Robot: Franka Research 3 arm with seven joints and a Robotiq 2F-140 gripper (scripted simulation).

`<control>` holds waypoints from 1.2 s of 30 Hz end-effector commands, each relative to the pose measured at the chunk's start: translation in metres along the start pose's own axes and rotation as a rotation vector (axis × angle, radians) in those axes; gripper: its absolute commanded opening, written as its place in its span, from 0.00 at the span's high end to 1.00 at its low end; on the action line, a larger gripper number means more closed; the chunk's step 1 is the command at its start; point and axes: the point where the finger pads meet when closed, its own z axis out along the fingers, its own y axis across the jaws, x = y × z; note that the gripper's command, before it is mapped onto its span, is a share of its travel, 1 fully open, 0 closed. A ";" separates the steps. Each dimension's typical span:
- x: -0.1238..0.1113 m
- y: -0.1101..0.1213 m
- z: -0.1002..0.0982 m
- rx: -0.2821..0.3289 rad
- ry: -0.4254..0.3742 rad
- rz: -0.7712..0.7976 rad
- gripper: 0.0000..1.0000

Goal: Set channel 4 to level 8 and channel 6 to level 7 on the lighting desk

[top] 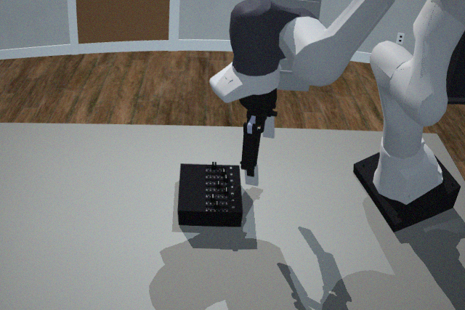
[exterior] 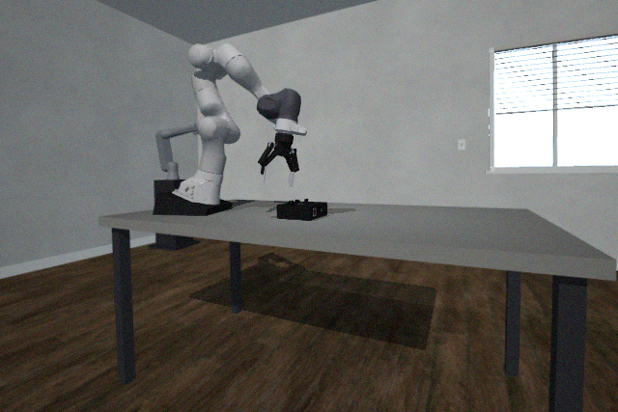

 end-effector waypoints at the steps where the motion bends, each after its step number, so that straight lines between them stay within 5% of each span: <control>1: 0.001 0.000 -0.001 0.000 0.001 -0.044 0.00; 8: 0.002 0.000 -0.003 0.003 0.002 0.000 0.00; 13: 0.012 -0.003 -0.014 0.025 0.009 0.325 0.00; 22: 0.053 -0.021 -0.053 0.091 0.012 0.630 0.00; 36: 0.091 -0.041 -0.073 0.179 -0.025 1.056 0.00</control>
